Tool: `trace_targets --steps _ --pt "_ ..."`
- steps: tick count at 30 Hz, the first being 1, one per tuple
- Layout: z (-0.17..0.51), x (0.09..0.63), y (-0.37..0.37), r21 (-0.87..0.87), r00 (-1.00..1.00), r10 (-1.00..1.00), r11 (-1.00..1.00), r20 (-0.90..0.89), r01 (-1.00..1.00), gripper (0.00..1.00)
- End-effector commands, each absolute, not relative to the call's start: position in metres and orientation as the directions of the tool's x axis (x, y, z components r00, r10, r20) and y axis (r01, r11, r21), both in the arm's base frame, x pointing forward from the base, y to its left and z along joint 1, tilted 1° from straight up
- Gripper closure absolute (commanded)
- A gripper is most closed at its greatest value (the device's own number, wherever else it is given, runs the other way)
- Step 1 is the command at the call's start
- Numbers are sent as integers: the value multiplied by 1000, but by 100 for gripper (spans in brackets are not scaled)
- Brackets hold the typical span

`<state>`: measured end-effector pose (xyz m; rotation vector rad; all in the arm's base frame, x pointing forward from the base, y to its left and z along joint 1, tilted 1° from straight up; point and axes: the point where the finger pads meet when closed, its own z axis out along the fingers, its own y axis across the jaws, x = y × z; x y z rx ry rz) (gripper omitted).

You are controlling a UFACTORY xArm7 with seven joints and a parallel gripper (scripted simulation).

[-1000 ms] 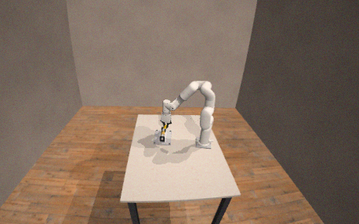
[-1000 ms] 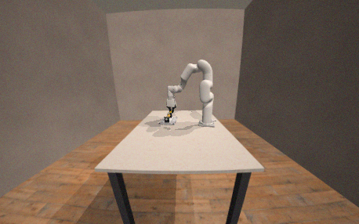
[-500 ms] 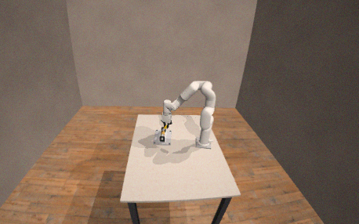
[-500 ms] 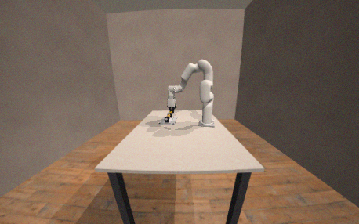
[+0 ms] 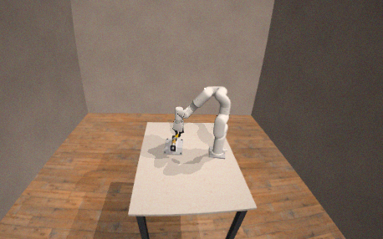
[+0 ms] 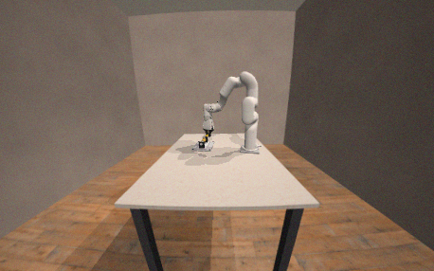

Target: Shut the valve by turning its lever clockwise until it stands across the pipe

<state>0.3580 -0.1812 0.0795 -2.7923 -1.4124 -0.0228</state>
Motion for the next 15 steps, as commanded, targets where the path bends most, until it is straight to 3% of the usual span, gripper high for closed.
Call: trace_targets --steps 1,15 --pt "81 356 -180 -8 608 793 -608 18 794 100" --pt "81 350 -175 -10 680 733 -680 17 733 100"
